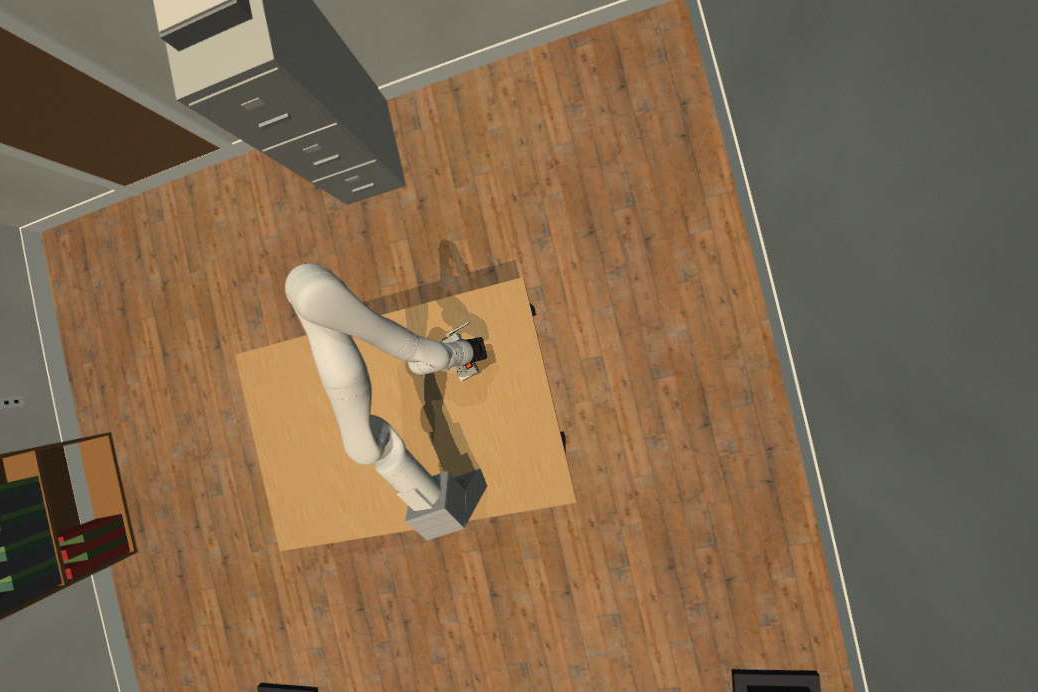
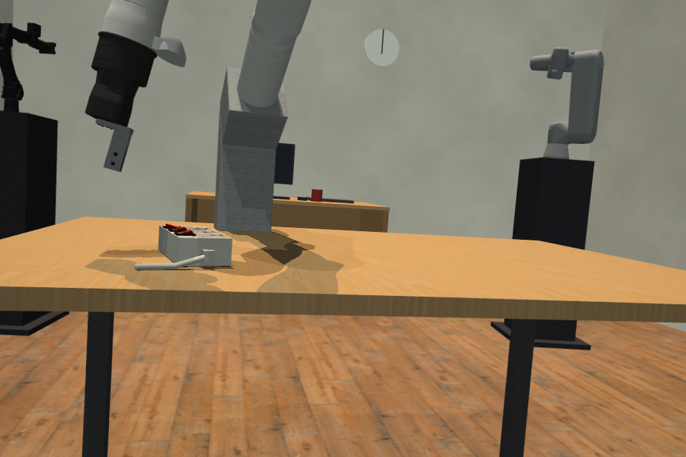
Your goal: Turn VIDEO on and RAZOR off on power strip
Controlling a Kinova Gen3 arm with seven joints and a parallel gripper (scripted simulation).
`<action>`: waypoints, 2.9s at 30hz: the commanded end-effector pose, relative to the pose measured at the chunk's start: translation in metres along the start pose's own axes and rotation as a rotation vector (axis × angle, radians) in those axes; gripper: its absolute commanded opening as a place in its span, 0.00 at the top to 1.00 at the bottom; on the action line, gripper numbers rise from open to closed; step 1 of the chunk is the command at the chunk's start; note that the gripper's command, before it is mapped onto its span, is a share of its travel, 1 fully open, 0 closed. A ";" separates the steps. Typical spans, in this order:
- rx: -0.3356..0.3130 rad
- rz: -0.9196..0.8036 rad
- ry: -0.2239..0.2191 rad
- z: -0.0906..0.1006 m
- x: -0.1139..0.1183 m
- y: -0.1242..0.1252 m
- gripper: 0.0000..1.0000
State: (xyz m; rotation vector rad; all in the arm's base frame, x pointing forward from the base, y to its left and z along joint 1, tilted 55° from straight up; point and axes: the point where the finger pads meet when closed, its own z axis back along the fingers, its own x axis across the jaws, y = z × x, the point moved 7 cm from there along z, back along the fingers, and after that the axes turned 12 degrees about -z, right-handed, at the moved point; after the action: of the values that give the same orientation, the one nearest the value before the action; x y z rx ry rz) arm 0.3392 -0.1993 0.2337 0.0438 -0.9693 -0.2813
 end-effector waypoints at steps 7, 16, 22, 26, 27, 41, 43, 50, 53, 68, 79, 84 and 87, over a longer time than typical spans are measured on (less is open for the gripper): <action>0.004 0.000 -0.003 -0.002 -0.001 0.003 1.00; 0.005 -0.002 -0.006 -0.004 0.000 0.005 1.00; 0.005 -0.005 -0.010 -0.007 0.001 0.006 1.00; 0.005 -0.005 -0.010 -0.007 0.001 0.006 1.00; 0.005 -0.005 -0.010 -0.007 0.001 0.006 1.00; 0.006 -0.011 -0.018 -0.012 0.003 0.010 1.00; 0.006 -0.011 -0.018 -0.012 0.003 0.010 1.00; 0.006 -0.014 -0.022 -0.015 0.004 0.012 1.00; 0.006 -0.014 -0.022 -0.015 0.004 0.012 1.00; 0.004 -0.020 -0.031 -0.022 0.005 0.016 1.00; 0.003 -0.023 -0.035 -0.026 0.006 0.018 1.00; 0.001 -0.025 -0.038 -0.029 0.007 0.020 1.00; 0.001 -0.025 -0.038 -0.029 0.007 0.020 1.00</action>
State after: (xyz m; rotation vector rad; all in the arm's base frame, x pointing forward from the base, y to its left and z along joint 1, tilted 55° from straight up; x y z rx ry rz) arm 0.3716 -0.1867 0.2276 0.0502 -1.0093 -0.3116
